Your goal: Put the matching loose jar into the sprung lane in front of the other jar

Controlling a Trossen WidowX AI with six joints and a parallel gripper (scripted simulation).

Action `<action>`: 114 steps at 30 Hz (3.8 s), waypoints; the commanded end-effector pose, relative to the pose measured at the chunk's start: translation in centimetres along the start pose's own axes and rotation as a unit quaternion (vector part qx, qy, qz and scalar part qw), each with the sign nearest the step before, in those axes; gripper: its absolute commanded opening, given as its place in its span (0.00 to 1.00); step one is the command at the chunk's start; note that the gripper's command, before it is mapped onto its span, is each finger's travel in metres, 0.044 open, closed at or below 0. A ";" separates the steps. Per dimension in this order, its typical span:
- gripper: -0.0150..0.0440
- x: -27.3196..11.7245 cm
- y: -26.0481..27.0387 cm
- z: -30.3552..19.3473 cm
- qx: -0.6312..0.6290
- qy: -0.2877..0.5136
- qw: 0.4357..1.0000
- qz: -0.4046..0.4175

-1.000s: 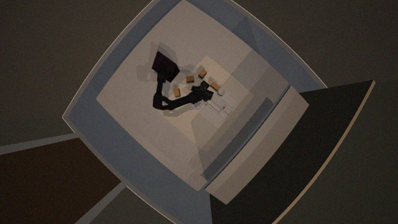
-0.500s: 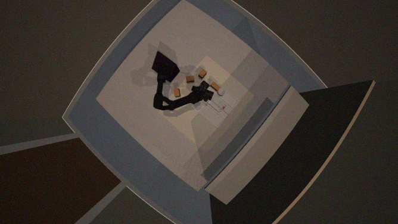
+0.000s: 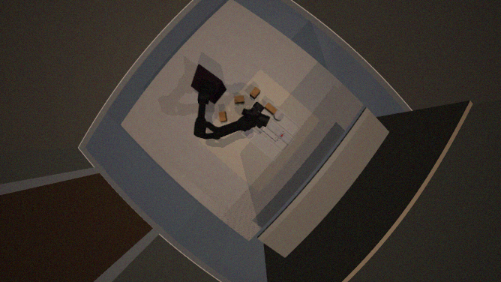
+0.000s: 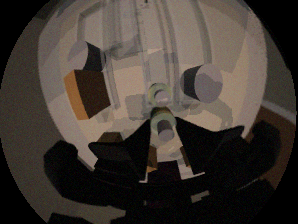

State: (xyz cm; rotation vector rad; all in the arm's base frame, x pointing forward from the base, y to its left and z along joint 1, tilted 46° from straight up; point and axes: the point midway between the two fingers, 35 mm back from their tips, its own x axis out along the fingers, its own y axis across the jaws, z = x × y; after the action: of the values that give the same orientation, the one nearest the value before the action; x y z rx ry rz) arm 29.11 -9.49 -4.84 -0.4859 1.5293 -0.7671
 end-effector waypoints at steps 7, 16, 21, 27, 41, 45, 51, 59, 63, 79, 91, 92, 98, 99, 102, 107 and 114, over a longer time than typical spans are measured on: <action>0.25 -0.1 0.0 1.1 0.001 -0.005 1.000 0.000; 0.25 -0.1 0.0 1.5 0.001 -0.005 1.000 0.000; 0.25 -0.1 0.0 1.8 0.002 -0.005 1.000 0.000; 0.25 -0.1 0.0 2.1 0.002 -0.005 1.000 0.000; 0.25 -0.1 0.0 2.7 0.002 -0.005 1.000 0.000; 0.25 -0.2 0.0 2.9 0.002 -0.005 1.000 0.000; 0.25 -0.2 0.0 3.2 0.002 -0.006 1.000 0.000; 0.25 -0.3 0.0 3.6 0.002 -0.006 1.000 0.000; 0.25 -0.3 0.0 3.8 0.002 -0.006 1.000 0.000; 0.25 -0.6 -0.1 4.5 0.002 -0.006 1.000 0.000; 0.25 -0.6 -0.1 4.5 0.002 -0.006 1.000 0.000; 0.25 -0.6 -0.1 4.5 0.002 -0.006 1.000 0.000; 0.25 -0.5 -0.1 4.5 0.002 -0.006 1.000 0.000; 0.25 -0.5 -0.1 4.5 0.002 -0.006 1.000 0.000; 0.25 -0.5 -0.1 4.5 0.002 -0.006 1.000 0.000; 0.25 -0.5 -0.1 4.5 0.002 -0.006 1.000 0.000; 0.25 -0.5 -0.1 4.5 0.002 -0.006 1.000 0.000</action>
State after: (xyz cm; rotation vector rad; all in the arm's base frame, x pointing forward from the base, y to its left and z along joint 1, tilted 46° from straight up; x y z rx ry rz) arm 32.80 -9.93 -4.58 -0.4903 1.5427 -0.7641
